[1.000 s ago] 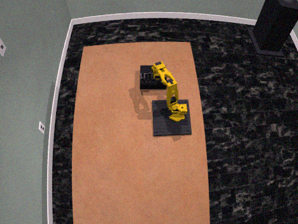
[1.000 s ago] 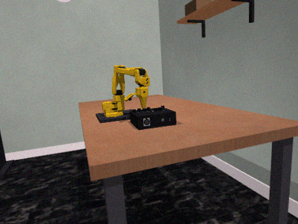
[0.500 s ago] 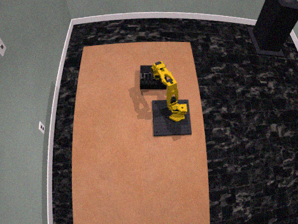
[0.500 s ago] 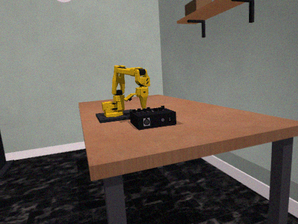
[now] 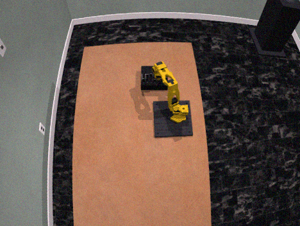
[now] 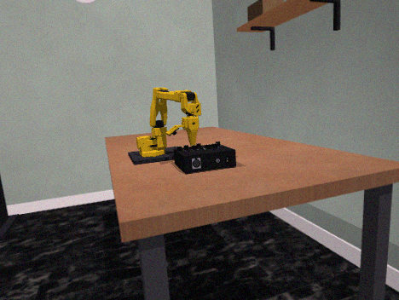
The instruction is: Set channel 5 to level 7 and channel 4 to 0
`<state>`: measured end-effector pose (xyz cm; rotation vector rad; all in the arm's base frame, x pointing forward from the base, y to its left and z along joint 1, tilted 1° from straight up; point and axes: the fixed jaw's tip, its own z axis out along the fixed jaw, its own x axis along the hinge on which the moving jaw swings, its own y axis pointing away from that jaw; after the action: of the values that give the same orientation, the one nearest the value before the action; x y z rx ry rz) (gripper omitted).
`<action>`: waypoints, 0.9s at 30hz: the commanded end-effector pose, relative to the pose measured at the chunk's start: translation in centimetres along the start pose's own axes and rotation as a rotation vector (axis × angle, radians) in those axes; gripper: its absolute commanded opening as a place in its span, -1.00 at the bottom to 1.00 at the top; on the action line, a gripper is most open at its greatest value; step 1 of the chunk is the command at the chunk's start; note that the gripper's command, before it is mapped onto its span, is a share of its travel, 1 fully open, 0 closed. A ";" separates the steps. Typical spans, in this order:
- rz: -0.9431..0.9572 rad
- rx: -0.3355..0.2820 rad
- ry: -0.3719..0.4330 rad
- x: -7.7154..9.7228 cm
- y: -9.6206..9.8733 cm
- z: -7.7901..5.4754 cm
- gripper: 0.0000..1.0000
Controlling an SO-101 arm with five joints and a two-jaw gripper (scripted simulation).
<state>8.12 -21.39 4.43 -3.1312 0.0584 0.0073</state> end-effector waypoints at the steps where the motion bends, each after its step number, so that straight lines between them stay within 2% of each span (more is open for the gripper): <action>1: 0.006 0.006 -0.002 -0.3 0.3 0.1 -1.00; 27: 0.006 0.006 -0.002 -0.3 0.7 0.1 -1.00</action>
<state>8.10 -21.88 4.42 -3.1315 0.0588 0.0070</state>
